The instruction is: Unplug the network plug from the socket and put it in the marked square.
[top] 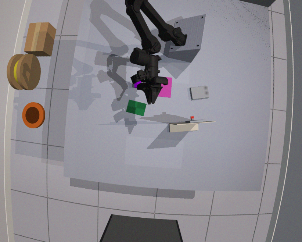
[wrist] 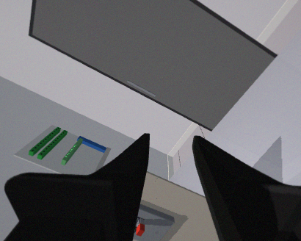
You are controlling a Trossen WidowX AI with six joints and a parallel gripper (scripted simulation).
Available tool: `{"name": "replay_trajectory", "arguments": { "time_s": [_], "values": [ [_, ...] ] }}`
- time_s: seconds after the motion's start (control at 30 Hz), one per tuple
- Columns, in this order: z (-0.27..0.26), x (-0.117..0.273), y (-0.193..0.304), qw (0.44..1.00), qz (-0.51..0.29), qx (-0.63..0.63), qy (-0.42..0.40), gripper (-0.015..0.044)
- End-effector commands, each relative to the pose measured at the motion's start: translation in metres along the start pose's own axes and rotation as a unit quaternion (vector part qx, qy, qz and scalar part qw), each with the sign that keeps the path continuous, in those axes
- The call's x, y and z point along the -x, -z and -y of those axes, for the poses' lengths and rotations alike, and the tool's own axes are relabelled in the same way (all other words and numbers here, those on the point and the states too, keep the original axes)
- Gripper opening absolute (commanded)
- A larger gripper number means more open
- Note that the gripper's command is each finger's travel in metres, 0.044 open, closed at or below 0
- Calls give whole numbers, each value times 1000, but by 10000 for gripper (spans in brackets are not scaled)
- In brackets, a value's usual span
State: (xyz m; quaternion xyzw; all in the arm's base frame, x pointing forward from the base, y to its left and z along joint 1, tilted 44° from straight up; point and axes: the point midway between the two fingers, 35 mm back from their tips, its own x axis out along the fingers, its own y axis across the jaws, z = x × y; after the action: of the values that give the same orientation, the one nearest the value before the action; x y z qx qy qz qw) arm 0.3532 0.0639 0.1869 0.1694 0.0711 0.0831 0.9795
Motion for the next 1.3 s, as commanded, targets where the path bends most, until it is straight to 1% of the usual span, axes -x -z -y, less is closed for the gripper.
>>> {"name": "replay_trajectory", "arguments": {
  "time_s": [0.0,0.37,0.8,0.97,1.07,1.27],
  "values": [
    [-2,-1,28,999,-21,-32,-8,156],
    [-10,9,97,990,-78,-111,-26,156],
    [-17,41,160,970,-145,-193,-35,156],
    [-19,56,178,960,-169,-221,-35,156],
    [-19,58,180,958,-173,-224,-35,156],
    [-21,39,181,959,-172,-224,-36,156]
  ]
}}
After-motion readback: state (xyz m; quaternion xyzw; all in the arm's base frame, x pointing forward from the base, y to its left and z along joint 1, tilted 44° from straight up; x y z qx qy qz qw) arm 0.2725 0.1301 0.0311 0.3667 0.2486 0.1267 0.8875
